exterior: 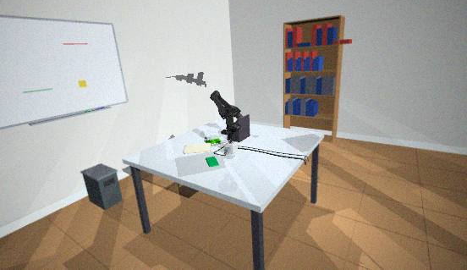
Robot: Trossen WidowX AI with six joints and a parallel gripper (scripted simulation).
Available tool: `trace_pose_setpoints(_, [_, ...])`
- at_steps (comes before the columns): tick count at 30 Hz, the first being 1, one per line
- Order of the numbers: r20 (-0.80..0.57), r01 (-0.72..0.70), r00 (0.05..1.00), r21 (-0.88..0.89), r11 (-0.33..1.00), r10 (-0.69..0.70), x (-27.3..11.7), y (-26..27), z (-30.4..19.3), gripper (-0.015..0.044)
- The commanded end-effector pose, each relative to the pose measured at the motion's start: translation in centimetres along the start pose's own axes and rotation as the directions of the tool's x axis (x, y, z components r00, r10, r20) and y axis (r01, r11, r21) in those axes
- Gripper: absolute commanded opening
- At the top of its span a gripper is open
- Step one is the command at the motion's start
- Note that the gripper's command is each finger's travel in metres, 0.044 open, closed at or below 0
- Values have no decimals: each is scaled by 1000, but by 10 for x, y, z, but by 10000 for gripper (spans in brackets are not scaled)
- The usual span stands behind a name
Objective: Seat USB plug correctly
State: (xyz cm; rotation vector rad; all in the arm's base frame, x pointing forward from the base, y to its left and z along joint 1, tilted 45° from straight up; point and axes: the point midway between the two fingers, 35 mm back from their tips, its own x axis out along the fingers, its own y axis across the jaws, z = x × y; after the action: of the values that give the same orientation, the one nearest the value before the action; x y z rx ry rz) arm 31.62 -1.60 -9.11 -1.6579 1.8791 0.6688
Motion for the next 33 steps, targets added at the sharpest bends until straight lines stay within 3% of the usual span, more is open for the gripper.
trace_pose_setpoints(1, [-2, 3, 1000, -4, 1000, -3, 1, 0, 0, 0])
trace_pose_setpoints(33, [-2, 3, 1000, -4, 1000, -3, 4, -1, 0, 0])
